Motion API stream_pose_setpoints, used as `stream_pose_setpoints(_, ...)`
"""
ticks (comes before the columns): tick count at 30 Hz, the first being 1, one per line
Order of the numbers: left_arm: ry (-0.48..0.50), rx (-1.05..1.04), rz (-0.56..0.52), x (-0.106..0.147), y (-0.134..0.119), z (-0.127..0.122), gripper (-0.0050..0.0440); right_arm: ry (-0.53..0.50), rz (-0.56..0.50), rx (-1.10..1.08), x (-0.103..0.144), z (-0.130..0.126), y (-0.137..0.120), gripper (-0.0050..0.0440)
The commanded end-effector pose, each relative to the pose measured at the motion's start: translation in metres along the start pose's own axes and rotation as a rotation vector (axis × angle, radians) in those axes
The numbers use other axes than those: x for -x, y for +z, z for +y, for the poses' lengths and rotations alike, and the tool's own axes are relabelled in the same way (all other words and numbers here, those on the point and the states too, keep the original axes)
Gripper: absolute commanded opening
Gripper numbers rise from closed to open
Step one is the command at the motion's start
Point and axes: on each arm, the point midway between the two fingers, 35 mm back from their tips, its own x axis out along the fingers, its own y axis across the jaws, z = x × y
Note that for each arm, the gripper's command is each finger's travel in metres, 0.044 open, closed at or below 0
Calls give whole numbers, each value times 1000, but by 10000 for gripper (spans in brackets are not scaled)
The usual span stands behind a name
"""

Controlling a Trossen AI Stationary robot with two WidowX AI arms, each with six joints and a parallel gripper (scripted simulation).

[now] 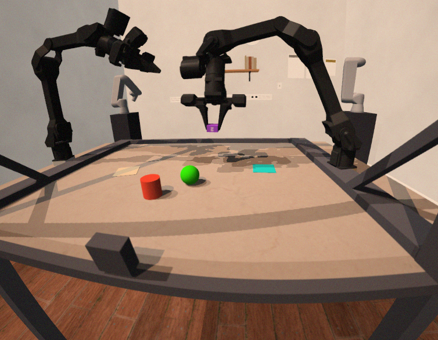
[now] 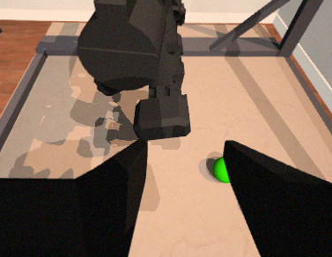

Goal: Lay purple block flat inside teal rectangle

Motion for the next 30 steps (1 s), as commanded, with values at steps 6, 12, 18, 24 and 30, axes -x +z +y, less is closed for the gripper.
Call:
stream_pose_setpoints(6,6,7,-36,-58,12,5,200,-2,34,-36,8,-8,-1,-50)
stream_pose_setpoints(12,6,6,-36,-65,11,5,200,-3,30,-32,2,-25,3,-50)
stream_pose_setpoints(18,7,6,-26,-71,7,5,200,-5,30,-33,-14,-70,11,-50)
stream_pose_setpoints(24,7,6,-38,-66,11,5,200,-7,28,-33,-28,-108,17,-50)
stream_pose_setpoints(30,7,6,-34,-67,10,5,200,-9,29,-34,-39,-138,22,-50)
